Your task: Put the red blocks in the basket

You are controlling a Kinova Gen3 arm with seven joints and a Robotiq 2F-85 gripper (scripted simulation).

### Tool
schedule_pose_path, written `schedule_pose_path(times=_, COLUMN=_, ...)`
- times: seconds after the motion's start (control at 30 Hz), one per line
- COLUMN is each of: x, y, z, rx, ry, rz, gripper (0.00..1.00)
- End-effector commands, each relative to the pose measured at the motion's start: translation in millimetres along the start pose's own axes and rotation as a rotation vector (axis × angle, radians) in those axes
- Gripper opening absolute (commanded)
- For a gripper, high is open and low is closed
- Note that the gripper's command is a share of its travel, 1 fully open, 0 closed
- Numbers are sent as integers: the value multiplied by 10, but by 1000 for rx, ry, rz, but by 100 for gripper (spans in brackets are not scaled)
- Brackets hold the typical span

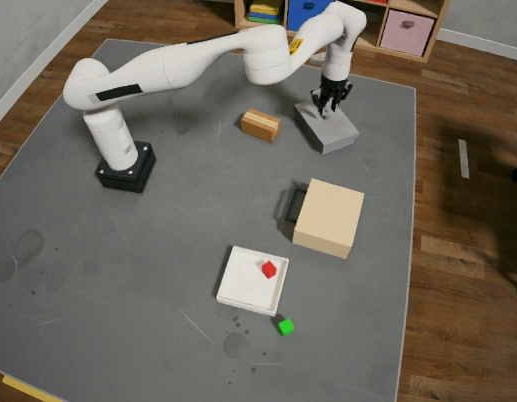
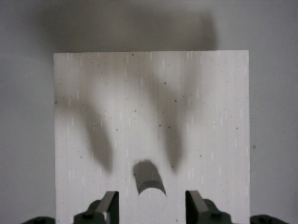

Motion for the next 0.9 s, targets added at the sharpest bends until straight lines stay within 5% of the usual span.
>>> schedule_pose_path(times=0.0, x=4, y=-2, z=2, rx=-1, ry=0, rz=2, gripper=48)
schedule_pose_path(times=0.87, x=4, y=-181, z=2, rx=-1, ry=0, rz=2, gripper=48)
Point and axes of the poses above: the point where the finger pads meet when closed, its own y axis back along the fingers, its own x axis across the jaws, z = x × y, the point moved 8 cm from there along y, back along the fingers, and after that the axes turned 13 degrees about y, right-handed, at the moved point
